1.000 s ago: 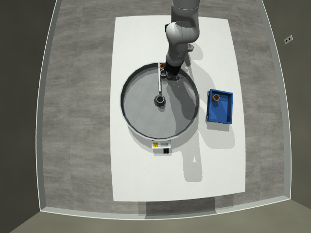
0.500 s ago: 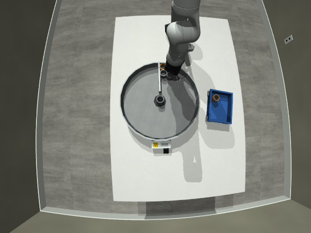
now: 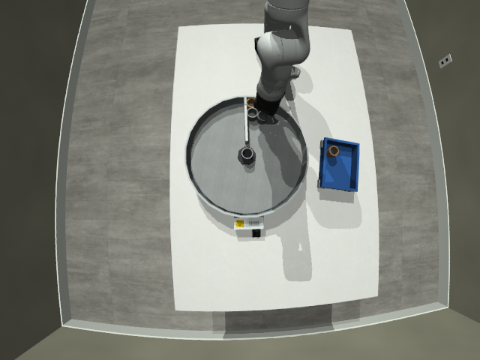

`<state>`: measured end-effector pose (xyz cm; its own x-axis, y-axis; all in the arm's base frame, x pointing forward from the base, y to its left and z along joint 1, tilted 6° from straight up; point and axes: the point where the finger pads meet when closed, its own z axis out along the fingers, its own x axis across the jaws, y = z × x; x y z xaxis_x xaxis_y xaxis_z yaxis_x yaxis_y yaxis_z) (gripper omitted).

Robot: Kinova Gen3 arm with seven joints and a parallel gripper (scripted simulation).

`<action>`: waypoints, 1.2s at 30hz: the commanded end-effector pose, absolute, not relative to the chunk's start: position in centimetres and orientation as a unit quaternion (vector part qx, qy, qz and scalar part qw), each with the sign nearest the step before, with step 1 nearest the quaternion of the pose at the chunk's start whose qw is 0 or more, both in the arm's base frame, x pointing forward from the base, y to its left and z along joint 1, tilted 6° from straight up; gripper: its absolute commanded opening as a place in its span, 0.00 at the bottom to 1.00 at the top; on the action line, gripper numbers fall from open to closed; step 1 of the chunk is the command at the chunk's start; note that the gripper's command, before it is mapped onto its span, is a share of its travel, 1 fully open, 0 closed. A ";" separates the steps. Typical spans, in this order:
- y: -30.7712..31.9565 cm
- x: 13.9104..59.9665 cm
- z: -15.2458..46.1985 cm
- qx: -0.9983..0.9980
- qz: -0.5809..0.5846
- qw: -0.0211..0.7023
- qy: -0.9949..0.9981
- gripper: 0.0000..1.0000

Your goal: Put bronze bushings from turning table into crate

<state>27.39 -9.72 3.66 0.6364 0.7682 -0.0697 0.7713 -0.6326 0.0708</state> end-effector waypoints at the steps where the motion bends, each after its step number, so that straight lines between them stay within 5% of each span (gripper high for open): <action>1: -9.7 27.5 4.1 0.903 -0.015 0.048 0.426 0.00; 36: -9.5 27.5 5.7 0.903 -0.015 0.048 0.426 0.00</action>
